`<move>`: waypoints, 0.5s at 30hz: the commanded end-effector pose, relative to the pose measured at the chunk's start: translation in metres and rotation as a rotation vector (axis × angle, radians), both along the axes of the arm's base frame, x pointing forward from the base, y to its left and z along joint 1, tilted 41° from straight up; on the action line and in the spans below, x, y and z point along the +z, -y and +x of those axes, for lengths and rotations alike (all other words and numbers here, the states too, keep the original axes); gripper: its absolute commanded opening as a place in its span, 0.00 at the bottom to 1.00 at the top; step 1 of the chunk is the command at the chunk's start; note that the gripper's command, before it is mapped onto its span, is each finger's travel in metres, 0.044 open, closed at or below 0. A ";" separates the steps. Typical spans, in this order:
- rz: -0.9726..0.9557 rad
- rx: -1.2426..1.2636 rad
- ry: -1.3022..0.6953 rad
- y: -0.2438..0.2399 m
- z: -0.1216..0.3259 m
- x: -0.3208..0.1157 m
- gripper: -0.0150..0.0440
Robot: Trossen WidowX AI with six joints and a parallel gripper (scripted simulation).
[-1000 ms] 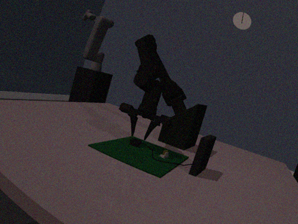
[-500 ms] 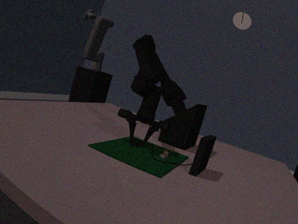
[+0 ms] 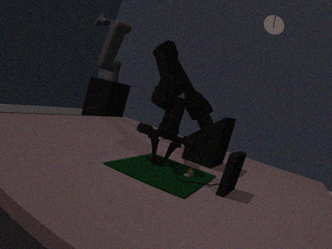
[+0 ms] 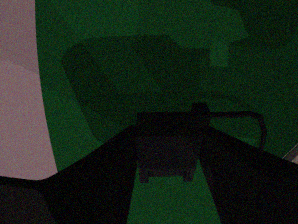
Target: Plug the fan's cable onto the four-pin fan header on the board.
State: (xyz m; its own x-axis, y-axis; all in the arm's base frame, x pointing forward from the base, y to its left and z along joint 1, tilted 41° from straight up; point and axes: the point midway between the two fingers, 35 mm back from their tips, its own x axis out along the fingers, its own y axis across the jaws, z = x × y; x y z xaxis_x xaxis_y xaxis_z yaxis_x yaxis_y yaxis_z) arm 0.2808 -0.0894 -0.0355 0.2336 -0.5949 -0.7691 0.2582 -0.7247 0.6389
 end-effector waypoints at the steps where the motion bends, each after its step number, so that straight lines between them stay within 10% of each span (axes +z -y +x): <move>1: 0.000 0.000 0.001 0.000 0.000 0.000 0.45; 6: 0.004 0.000 0.000 -0.008 0.002 0.007 0.25; 15: 0.010 0.000 -0.003 -0.027 0.006 0.025 0.25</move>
